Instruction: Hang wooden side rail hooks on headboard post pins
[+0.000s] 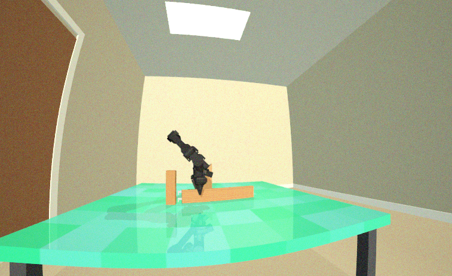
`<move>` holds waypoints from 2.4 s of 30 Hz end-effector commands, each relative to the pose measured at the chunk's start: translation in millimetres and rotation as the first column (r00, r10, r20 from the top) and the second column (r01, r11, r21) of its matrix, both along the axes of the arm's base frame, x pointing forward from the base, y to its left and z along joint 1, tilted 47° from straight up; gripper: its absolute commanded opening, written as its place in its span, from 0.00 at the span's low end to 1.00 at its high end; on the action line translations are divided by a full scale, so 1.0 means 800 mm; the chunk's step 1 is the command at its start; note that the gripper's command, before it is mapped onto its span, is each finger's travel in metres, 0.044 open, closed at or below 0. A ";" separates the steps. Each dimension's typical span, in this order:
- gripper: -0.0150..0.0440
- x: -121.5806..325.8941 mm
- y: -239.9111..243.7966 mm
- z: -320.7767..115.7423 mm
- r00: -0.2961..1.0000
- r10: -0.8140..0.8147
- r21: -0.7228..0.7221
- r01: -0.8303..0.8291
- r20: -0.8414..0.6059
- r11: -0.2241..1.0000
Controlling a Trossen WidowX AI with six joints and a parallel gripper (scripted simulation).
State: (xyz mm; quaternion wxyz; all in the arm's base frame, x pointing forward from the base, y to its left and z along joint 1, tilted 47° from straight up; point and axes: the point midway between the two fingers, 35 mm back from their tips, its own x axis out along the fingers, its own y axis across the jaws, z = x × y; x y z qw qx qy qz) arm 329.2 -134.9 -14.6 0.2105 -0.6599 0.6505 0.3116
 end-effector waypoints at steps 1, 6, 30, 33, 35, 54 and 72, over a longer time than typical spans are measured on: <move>1.00 -0.002 -0.007 -0.006 1.000 0.003 -0.004 -0.003 -0.005 1.000; 1.00 -0.003 -0.014 -0.013 1.000 0.003 -0.005 -0.003 -0.005 1.000; 0.41 -0.005 -0.027 -0.023 1.000 0.003 -0.008 -0.003 -0.006 1.000; 0.38 -0.005 -0.027 -0.023 1.000 0.003 -0.008 -0.003 -0.006 1.000; 0.32 -0.005 -0.027 -0.023 1.000 0.003 -0.008 -0.003 -0.006 1.000; 0.25 0.003 -0.027 -0.024 0.997 -0.054 -0.010 0.055 0.057 0.998; 0.25 0.016 -0.027 -0.024 0.979 -0.137 -0.006 0.140 0.148 0.990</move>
